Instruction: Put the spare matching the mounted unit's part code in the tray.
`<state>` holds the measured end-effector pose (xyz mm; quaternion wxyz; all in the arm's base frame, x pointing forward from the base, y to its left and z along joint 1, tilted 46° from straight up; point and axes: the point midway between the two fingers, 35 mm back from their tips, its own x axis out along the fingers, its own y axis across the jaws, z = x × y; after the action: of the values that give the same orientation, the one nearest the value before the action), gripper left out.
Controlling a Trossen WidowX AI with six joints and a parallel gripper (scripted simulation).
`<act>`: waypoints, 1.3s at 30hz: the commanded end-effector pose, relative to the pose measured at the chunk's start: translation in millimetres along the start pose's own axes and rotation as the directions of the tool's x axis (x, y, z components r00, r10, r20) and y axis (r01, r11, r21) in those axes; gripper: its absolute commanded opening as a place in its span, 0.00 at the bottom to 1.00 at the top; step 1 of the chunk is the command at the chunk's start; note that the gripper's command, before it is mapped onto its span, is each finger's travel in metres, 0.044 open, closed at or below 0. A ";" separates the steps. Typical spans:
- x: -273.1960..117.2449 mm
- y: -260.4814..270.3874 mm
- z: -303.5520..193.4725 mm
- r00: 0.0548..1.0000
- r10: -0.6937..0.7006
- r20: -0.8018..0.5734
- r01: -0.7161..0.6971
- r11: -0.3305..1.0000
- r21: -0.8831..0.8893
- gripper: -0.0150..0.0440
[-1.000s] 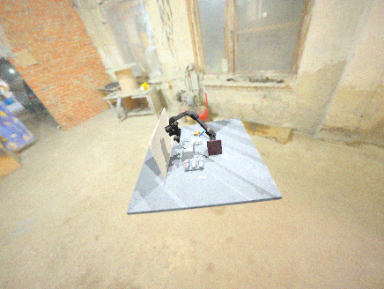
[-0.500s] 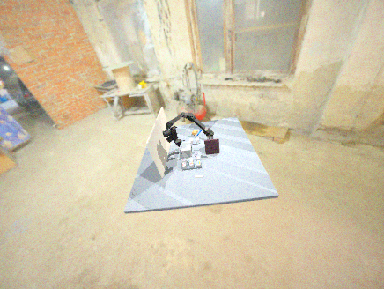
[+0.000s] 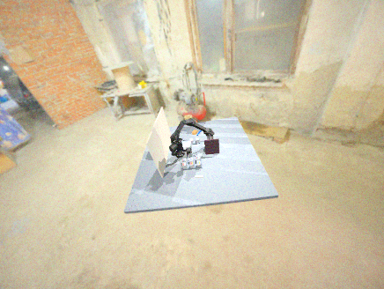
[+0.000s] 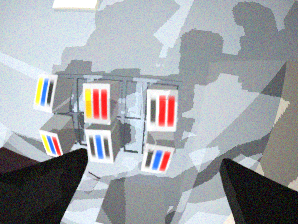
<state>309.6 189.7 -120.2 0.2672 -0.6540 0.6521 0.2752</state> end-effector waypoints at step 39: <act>78.3 -6.1 9.6 1.000 -0.001 0.009 0.002 0.998 -0.060 0.76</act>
<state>317.8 147.4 -177.6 0.2574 -0.6594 0.6408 0.2971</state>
